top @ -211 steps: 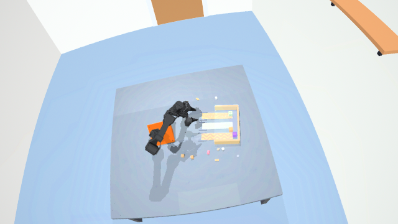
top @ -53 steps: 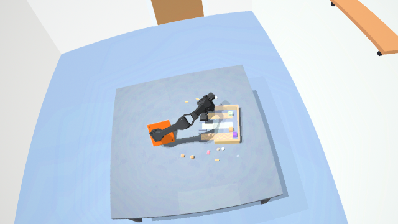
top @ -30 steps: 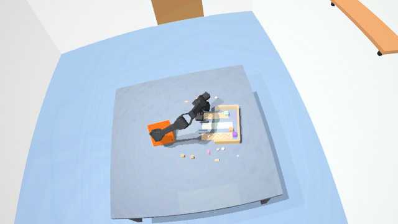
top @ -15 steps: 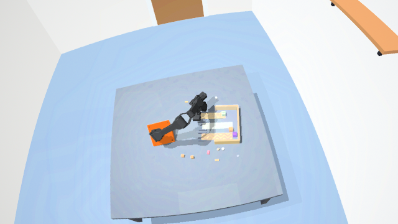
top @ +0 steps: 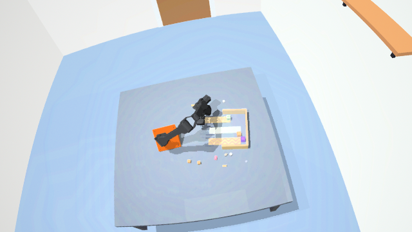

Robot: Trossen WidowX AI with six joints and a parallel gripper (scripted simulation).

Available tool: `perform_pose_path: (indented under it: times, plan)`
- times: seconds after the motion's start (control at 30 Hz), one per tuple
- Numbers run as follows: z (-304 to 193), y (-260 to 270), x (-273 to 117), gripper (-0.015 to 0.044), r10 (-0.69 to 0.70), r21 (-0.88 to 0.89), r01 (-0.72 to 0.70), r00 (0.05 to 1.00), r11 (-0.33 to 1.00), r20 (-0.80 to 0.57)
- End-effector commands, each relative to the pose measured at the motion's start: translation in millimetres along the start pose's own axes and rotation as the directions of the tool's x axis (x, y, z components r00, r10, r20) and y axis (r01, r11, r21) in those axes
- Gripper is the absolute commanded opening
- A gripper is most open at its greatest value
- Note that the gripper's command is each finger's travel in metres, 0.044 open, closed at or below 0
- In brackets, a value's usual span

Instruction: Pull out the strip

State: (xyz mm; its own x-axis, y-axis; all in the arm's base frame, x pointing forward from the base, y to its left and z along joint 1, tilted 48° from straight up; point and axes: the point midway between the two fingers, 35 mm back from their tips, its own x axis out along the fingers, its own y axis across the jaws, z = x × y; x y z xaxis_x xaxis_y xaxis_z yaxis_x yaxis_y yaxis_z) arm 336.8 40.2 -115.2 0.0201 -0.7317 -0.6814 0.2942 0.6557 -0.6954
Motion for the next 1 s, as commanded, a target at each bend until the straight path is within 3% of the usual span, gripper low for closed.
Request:
perform_pose_path:
  times: [0.0,0.97]
  plan:
    - [-13,-2,5,0.0000,-0.009,-0.008,0.008,1.000,1.000,-0.019]
    - [-57,-2,4,0.0000,-0.008,-0.010,0.007,1.000,1.000,-0.021]
